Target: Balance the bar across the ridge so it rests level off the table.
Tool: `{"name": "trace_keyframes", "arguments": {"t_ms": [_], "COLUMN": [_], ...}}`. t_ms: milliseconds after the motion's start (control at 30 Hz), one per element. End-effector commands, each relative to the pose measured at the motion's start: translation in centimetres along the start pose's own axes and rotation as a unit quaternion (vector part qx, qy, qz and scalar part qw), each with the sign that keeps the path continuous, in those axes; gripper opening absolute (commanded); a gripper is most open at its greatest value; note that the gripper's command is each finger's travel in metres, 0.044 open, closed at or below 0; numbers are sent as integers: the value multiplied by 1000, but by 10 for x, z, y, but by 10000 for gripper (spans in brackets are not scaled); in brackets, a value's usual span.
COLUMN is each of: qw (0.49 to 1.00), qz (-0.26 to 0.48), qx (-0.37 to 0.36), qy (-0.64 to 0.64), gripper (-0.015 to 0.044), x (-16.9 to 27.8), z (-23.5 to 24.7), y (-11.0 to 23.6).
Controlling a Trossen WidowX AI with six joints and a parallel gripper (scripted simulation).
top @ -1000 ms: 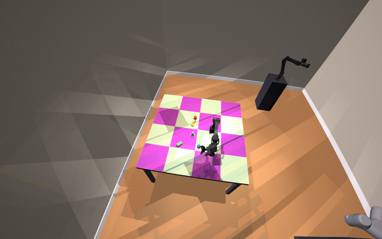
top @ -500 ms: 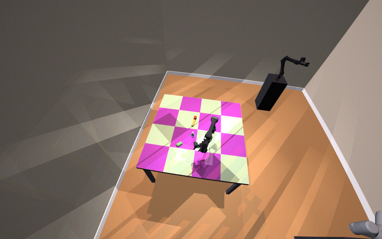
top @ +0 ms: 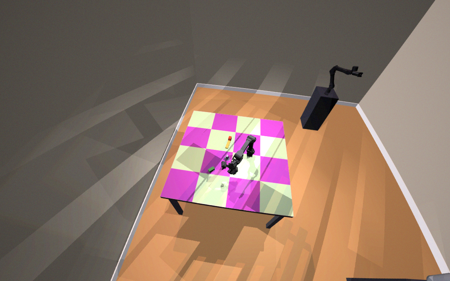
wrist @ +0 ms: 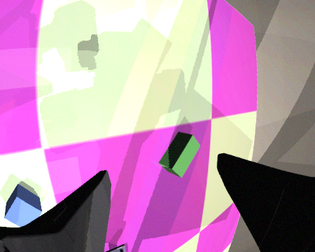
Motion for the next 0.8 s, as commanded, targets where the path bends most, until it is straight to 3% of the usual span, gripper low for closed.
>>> {"name": "trace_keyframes", "arguments": {"t_ms": [0, 767], "qw": [1000, 992], "qz": [18, 82], "qx": [-16, -93], "qy": [5, -1], "gripper": [315, 315], "x": [22, 138], "z": [-7, -35], "y": [-9, -38]}}
Point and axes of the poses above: the point midway between the two fingers, 35 mm back from their tips, its own y axis back along the fingers, its own z axis across the jaws, x = y × z, the point moved 2 cm from there along y, back along the fingers, and after that the axes turned 6 degrees about y, right-handed, at the moved point
